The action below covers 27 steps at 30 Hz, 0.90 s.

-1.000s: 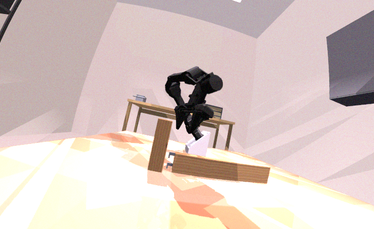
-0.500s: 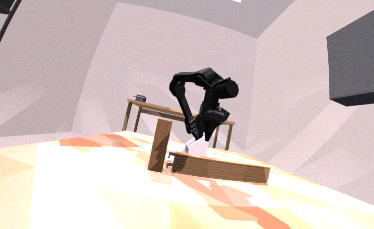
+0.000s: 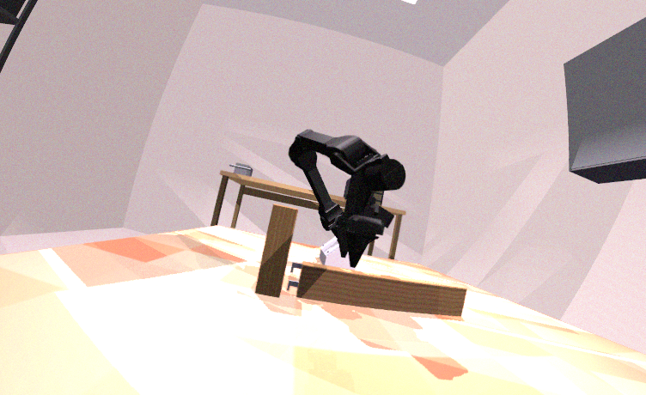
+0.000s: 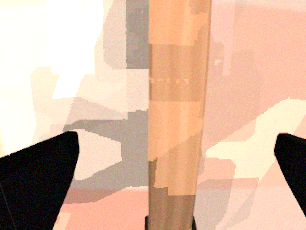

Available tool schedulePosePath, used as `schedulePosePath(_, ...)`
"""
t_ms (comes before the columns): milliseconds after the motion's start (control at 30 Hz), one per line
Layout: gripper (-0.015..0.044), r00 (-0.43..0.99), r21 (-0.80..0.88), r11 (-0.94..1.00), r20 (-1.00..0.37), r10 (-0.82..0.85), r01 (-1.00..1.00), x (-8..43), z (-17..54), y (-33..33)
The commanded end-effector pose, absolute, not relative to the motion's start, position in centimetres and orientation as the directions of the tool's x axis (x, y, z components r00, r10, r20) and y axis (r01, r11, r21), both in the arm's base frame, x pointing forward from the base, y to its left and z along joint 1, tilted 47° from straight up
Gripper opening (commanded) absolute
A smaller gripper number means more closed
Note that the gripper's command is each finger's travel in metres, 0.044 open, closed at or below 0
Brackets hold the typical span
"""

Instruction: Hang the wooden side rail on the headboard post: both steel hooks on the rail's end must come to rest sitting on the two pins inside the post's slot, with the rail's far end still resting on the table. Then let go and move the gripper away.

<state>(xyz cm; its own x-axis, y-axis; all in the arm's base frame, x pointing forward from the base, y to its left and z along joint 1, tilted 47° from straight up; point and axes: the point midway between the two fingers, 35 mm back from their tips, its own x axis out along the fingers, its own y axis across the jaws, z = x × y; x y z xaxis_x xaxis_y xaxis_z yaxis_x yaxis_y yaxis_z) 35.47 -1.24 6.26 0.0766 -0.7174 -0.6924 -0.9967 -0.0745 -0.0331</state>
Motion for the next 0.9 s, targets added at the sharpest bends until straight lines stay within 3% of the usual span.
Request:
schedulePosePath(0, 0.044, 0.078, -0.03, -0.08, -0.688, -0.721, -0.996, 35.5, 5.9, -1.6)
schedulePosePath(867, 0.044, 0.079, -0.03, -0.08, -0.689, -0.721, -0.996, 36.0, 3.0, -4.6)
